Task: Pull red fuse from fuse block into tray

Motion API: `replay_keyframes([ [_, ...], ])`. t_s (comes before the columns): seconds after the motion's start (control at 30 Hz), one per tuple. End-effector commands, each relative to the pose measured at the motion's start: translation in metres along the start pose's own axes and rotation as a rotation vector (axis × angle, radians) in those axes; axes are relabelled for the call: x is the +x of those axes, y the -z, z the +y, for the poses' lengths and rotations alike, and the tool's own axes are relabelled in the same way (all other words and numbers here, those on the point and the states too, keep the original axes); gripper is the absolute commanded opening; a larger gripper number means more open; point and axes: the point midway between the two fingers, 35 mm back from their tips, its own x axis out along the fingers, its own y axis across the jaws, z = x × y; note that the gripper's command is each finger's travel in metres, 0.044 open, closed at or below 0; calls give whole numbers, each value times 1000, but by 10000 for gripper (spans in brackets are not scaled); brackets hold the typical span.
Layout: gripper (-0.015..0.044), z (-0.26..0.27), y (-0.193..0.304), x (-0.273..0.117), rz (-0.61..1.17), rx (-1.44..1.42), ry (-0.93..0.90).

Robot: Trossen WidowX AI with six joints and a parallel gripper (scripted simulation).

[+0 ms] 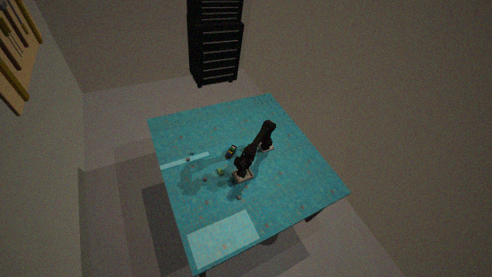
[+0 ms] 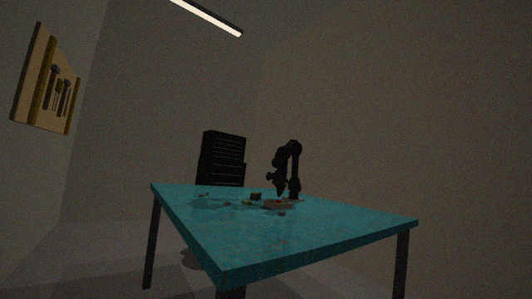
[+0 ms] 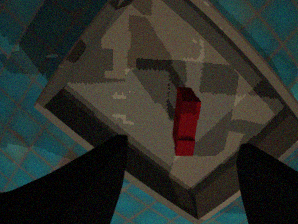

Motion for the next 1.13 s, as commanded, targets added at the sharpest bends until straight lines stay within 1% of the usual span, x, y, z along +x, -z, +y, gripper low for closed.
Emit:
replay_keyframes([
  [0.0,315,0,0,0,0,0,0],
  [0.03,330,0,0,-2,0,0,0],
  [0.13,330,0,0,-29,-3,5,2],
  [0.2,330,-1,0,-37,-4,6,2],
  [1.1,330,0,0,-36,0,2,1],
])
